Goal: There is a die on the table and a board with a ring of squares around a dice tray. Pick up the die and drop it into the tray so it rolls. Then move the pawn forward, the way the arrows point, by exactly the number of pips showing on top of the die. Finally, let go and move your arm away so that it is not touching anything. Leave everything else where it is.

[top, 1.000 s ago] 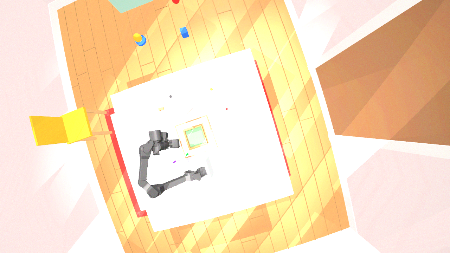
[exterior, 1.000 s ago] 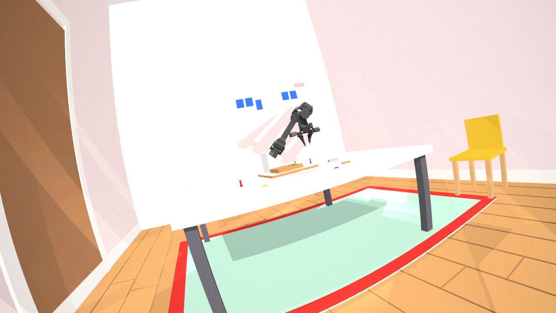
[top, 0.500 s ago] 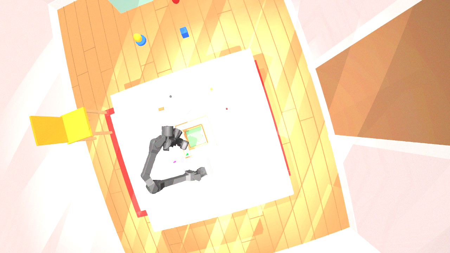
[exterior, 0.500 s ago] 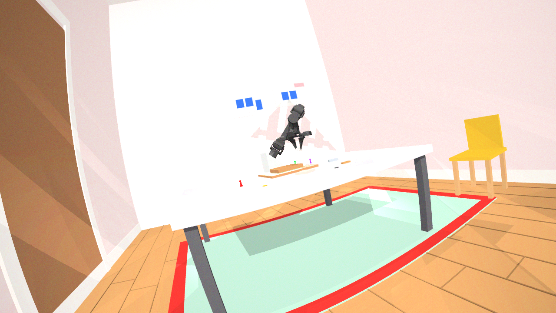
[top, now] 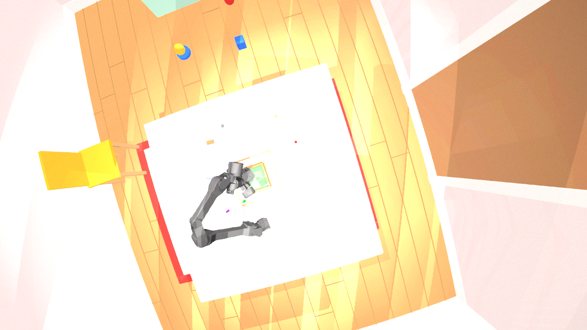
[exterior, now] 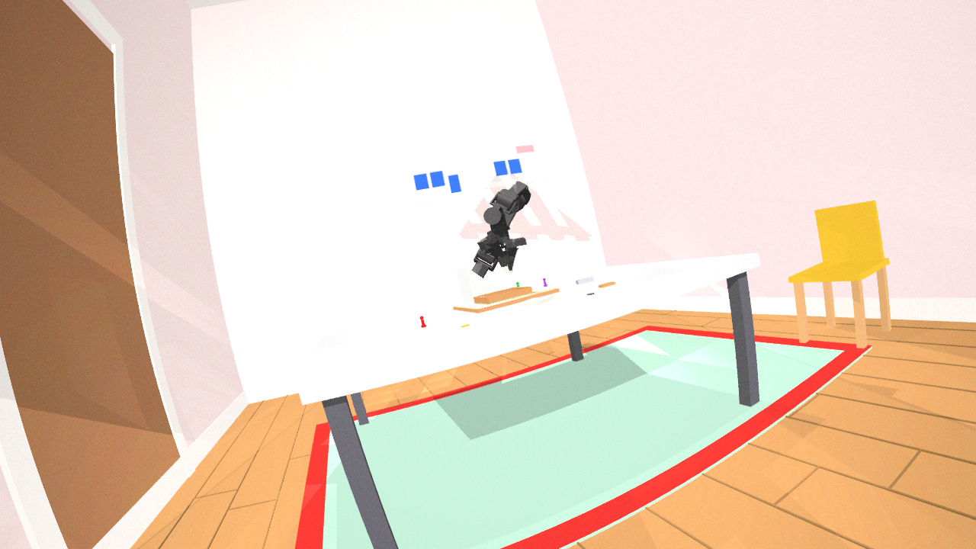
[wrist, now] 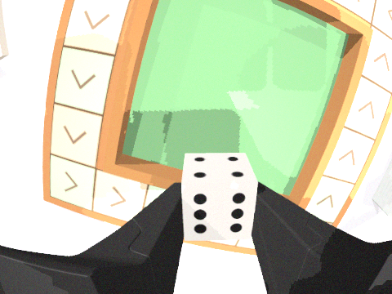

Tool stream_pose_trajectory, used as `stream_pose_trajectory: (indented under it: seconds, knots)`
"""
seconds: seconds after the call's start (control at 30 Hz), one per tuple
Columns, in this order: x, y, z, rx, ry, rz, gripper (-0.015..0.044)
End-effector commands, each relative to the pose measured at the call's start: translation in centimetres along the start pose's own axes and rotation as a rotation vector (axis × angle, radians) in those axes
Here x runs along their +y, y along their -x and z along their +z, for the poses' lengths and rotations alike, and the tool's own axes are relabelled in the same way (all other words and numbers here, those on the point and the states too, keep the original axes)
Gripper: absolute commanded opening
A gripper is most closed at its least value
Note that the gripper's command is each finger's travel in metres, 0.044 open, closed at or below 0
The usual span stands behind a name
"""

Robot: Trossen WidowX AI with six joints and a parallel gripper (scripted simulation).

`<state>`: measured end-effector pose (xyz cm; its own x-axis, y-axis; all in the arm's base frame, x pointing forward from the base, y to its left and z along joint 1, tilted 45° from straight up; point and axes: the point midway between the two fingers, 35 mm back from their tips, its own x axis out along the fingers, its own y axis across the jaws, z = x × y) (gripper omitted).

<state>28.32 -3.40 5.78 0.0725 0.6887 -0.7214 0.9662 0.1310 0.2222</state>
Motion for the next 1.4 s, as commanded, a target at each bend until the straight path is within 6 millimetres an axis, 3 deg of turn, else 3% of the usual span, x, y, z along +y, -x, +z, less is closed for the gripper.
stream_pose_trajectory:
  seconds: [0.0, 0.17, 0.43, 0.9, 1.37]
  knots:
    - [-1.1, -0.5, 1.6, 0.001, -0.158, 0.000, 0.0000]
    - [-2.2, -0.9, 2.9, 0.006, -0.307, 0.000, 0.0000]
    - [-2.3, -1.1, 2.9, -0.011, -0.312, -0.013, 0.0000]
    - [-3.4, -2.4, 2.9, -0.432, -0.309, -0.186, 0.0000]
    - [-3.5, -2.6, 2.8, -0.834, -0.293, -0.133, 0.0000]
